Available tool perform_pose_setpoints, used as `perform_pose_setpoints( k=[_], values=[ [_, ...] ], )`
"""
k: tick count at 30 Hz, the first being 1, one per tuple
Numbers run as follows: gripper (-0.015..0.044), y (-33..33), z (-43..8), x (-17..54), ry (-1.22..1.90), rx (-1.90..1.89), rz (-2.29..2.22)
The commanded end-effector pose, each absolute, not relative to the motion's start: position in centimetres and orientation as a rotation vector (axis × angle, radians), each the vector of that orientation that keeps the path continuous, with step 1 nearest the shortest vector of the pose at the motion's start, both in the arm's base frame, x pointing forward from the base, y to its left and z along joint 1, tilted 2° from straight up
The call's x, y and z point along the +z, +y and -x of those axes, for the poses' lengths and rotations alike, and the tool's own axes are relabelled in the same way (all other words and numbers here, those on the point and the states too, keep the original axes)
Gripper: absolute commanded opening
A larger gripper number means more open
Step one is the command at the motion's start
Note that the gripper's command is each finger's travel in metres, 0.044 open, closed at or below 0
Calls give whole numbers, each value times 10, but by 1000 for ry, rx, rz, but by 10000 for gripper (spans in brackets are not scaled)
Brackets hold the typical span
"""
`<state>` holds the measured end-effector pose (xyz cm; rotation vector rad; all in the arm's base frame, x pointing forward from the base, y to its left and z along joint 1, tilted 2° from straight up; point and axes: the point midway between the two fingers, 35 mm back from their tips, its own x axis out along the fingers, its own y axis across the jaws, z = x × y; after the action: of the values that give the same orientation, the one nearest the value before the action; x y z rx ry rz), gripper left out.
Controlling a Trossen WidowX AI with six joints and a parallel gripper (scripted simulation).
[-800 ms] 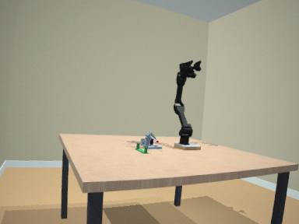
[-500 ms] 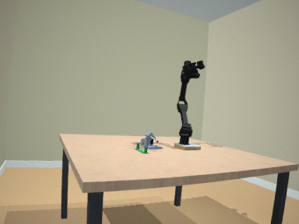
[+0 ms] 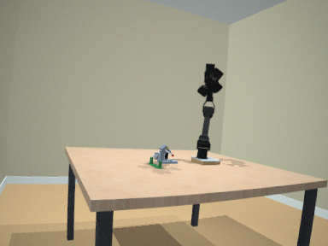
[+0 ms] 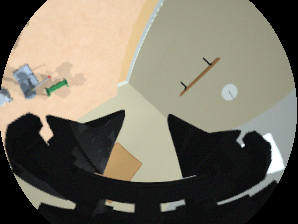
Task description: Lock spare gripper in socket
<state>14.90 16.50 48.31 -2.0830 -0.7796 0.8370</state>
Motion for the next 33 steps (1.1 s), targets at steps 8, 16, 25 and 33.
perform_pose_setpoints(
  k=[8, 16, 25, 33],
  values=[
    [300, 148, -254, 351, 96, 1149, 1812],
    [300, 97, -290, 256, 714, 1201, 1479],
    [300, 44, -290, 185, 1202, 1151, 1129],
    [300, 44, -290, 183, 1202, 1151, 1129]
  ],
)
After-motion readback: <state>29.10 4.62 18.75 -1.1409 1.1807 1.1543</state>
